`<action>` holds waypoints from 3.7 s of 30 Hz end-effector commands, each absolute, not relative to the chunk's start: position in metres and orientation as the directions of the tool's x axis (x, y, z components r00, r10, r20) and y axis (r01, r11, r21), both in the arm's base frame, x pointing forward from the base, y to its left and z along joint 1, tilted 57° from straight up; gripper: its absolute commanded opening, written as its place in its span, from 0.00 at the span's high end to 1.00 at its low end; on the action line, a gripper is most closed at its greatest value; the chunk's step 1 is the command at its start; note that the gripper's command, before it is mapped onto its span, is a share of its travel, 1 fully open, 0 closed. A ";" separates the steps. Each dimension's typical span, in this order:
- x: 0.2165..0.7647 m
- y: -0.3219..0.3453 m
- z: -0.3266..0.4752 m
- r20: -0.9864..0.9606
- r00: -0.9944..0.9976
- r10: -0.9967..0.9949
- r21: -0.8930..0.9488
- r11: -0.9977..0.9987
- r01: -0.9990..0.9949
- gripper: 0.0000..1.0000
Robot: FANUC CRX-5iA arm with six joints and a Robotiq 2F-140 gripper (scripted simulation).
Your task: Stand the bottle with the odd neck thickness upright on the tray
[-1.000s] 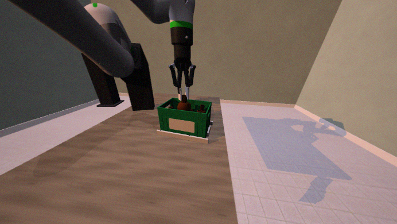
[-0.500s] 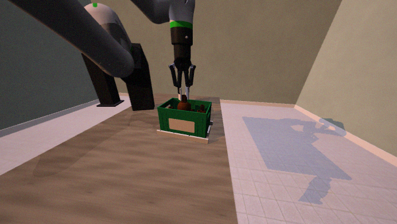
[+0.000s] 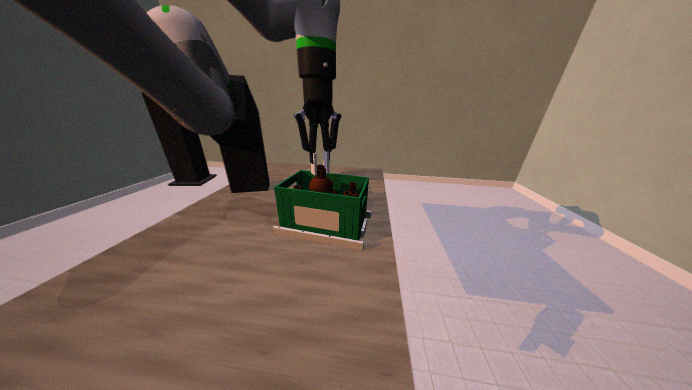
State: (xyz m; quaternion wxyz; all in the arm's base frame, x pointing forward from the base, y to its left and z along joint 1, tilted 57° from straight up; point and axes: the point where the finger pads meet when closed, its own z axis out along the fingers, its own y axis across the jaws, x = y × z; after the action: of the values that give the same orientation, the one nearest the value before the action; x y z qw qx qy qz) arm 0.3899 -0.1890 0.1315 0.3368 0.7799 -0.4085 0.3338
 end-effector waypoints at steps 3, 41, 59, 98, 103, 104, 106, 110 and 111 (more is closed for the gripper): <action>0.390 -0.188 0.132 0.796 0.443 -0.412 0.252 -0.440 -0.862 0.90; 0.384 -0.166 0.147 0.796 0.443 -0.412 0.252 -0.440 -0.862 0.90; 0.381 -0.157 0.153 0.796 0.443 -0.412 0.252 -0.440 -0.862 0.90; 0.380 -0.157 0.154 0.796 0.443 -0.412 0.252 -0.440 -0.862 0.90; 0.380 -0.157 0.154 0.796 0.443 -0.412 0.252 -0.440 -0.862 0.90; 0.380 -0.157 0.154 0.796 0.443 -0.412 0.252 -0.440 -0.862 0.90; 0.380 -0.156 0.154 0.796 0.443 -0.412 0.252 -0.440 -0.862 0.90; 0.380 -0.156 0.154 0.796 0.443 -0.412 0.252 -0.440 -0.862 0.90; 0.380 -0.156 0.154 0.796 0.443 -0.412 0.252 -0.440 -0.862 0.90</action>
State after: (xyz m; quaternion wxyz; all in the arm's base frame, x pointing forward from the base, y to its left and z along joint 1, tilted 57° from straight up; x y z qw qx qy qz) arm 0.3800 -0.1568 0.1537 0.3368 0.7799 -0.4085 0.3338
